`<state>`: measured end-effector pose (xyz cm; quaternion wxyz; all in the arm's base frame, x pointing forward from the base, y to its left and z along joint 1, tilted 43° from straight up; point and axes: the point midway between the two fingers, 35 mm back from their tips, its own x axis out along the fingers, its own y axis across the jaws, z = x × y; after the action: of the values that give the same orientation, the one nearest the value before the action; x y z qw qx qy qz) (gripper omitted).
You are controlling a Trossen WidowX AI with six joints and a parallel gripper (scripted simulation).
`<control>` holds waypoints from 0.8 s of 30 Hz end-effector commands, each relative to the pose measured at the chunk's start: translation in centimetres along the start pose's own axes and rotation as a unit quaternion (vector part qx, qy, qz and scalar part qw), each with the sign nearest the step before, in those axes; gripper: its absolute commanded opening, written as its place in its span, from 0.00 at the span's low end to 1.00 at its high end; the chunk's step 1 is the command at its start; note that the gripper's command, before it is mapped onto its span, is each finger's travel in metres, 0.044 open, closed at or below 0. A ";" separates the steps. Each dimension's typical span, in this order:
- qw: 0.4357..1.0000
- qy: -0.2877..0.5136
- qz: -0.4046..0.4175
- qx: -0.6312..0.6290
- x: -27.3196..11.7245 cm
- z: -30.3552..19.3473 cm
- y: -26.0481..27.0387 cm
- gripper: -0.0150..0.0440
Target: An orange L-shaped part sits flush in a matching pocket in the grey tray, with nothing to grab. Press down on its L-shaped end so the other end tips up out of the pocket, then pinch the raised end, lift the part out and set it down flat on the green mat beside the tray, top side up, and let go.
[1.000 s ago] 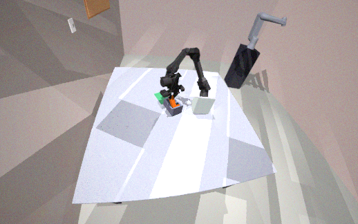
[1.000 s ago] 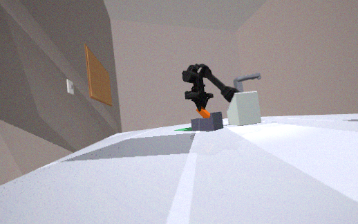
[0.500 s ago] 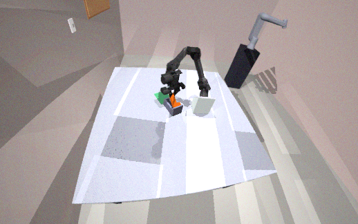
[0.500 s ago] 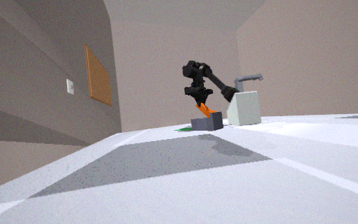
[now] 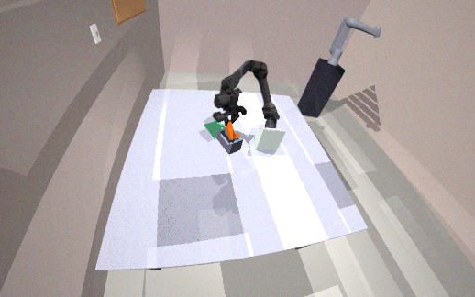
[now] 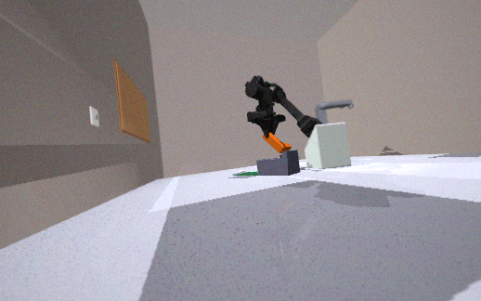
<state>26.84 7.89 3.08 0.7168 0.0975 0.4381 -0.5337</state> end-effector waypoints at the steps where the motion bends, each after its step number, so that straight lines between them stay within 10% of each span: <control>1: 1.000 0.003 0.000 0.003 -0.2 0.0 0.1 0.25; 24: 1.000 0.001 0.000 0.003 -0.1 9.5 -1.0 0.25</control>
<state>30.22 2.73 8.04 0.7140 0.0997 0.4397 -0.5356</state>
